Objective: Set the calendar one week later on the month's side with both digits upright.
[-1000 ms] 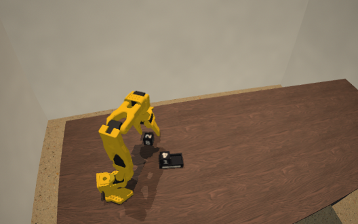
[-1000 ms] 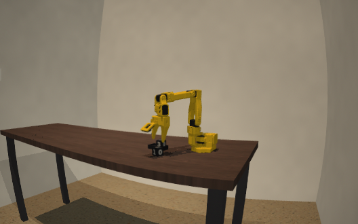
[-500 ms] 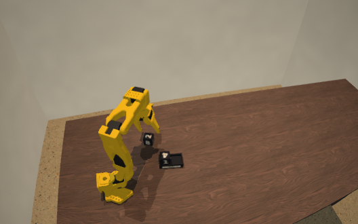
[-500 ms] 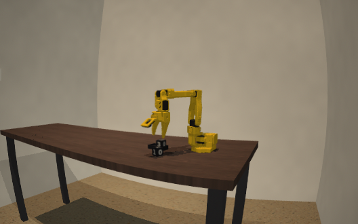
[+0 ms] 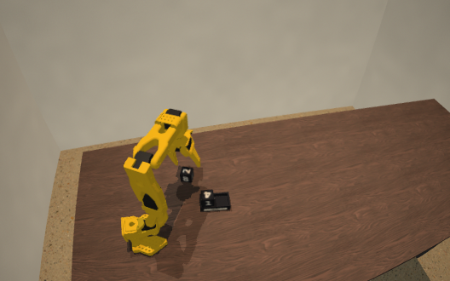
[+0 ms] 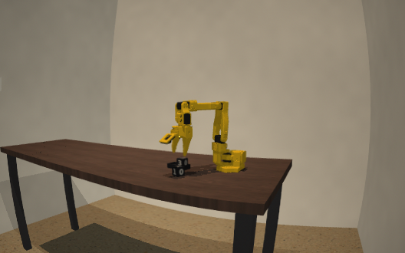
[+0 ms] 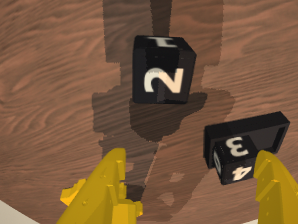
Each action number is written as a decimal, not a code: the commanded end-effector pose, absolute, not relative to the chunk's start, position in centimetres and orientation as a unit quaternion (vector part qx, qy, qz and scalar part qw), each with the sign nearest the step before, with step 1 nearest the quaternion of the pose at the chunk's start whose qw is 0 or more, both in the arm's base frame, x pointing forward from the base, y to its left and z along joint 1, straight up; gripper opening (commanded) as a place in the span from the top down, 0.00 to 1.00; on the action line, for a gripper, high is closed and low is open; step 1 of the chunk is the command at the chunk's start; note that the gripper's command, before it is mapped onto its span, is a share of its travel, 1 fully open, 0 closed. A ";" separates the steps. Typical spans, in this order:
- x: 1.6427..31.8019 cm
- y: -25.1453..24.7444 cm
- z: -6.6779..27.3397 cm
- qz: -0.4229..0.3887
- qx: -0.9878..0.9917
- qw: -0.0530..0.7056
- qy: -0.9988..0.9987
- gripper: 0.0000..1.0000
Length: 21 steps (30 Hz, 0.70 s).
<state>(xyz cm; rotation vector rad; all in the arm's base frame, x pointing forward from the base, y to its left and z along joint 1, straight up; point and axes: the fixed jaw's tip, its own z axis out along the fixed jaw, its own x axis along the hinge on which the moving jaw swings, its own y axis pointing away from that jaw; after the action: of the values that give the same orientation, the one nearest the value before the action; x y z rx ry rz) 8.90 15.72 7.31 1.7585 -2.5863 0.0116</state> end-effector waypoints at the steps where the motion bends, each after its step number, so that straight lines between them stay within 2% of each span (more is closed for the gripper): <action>1: 9.1 16.4 8.6 -0.013 0.562 -0.028 -0.827 0.64; 6: 9.2 16.5 9.7 -0.028 0.561 -0.061 -0.825 0.64; 12: 9.3 16.7 12.4 -0.062 0.556 -0.137 -0.818 0.65; 14: 9.3 16.7 12.4 -0.062 0.556 -0.137 -0.818 0.65; 21: 9.1 16.3 15.4 -0.101 0.545 -0.222 -0.802 0.65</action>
<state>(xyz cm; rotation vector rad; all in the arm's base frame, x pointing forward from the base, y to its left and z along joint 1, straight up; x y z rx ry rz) 9.22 16.24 13.37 1.9537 -2.8729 -0.2654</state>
